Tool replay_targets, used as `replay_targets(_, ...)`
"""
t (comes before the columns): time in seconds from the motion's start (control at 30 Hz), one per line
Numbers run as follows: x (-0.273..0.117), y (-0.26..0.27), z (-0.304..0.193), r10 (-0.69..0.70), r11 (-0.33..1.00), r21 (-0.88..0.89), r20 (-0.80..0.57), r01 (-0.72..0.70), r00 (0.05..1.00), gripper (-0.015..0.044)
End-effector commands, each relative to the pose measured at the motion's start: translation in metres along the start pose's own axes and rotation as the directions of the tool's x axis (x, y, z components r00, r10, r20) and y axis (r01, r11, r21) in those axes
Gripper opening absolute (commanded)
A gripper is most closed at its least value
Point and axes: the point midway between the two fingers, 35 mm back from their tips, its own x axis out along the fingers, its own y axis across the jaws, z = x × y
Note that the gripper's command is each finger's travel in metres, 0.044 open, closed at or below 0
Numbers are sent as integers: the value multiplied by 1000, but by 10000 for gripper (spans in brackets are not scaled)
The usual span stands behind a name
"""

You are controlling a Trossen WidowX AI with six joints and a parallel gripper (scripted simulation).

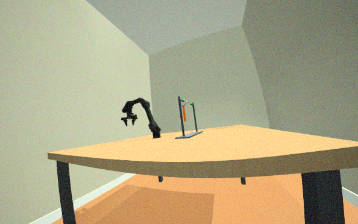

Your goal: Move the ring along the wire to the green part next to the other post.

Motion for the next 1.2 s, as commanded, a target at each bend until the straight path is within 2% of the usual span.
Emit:
replay_targets(0.0,0,2,0,0,1000,8,-1,0,1000,374)
replay_targets(0.27,2,76,7,-9,929,370,-54,29,998,164)
replay_targets(0.5,2,143,27,7,746,663,-112,69,994,160)
replay_targets(0.73,1,204,59,49,479,869,-169,125,984,160)
replay_targets(0.93,-4,248,96,102,215,959,-210,184,972,160)
replay_targets(1.17,-10,290,147,182,-99,960,-243,263,953,160)
